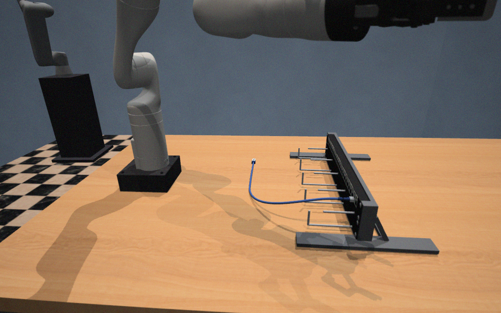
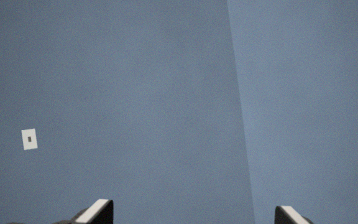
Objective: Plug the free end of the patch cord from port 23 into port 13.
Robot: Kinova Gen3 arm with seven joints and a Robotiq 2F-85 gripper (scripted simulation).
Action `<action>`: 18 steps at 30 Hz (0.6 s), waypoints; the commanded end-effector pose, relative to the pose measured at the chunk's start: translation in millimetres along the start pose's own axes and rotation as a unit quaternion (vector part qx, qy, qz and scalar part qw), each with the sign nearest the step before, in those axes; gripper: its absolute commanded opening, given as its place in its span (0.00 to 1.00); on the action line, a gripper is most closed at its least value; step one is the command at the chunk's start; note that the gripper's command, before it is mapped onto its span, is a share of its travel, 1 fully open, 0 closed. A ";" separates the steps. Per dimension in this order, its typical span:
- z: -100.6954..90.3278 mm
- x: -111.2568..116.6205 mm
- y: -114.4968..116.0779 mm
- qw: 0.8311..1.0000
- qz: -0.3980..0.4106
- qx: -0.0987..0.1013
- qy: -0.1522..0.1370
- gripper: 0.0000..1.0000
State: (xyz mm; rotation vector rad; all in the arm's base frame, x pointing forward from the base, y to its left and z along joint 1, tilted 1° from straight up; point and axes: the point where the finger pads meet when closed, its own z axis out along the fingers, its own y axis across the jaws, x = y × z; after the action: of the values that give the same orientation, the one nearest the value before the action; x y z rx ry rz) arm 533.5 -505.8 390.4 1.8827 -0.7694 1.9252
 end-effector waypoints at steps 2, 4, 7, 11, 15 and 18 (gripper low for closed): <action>-3.8 1.2 0.3 1.000 -0.010 0.003 0.000 1.00; -6.2 0.7 -1.8 1.000 -0.014 0.007 0.000 1.00; -10.9 -3.1 -5.2 1.000 -0.021 0.015 -0.005 1.00; -19.3 -9.6 -10.9 0.999 -0.034 0.027 -0.013 1.00; -30.7 -18.4 -17.9 0.997 -0.051 0.043 -0.023 1.00; -34.0 -21.0 -20.1 0.997 -0.056 0.048 -0.026 1.00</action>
State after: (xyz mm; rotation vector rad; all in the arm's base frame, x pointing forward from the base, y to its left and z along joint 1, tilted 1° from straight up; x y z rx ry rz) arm 525.0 -467.4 370.3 1.9979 -0.6053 1.8887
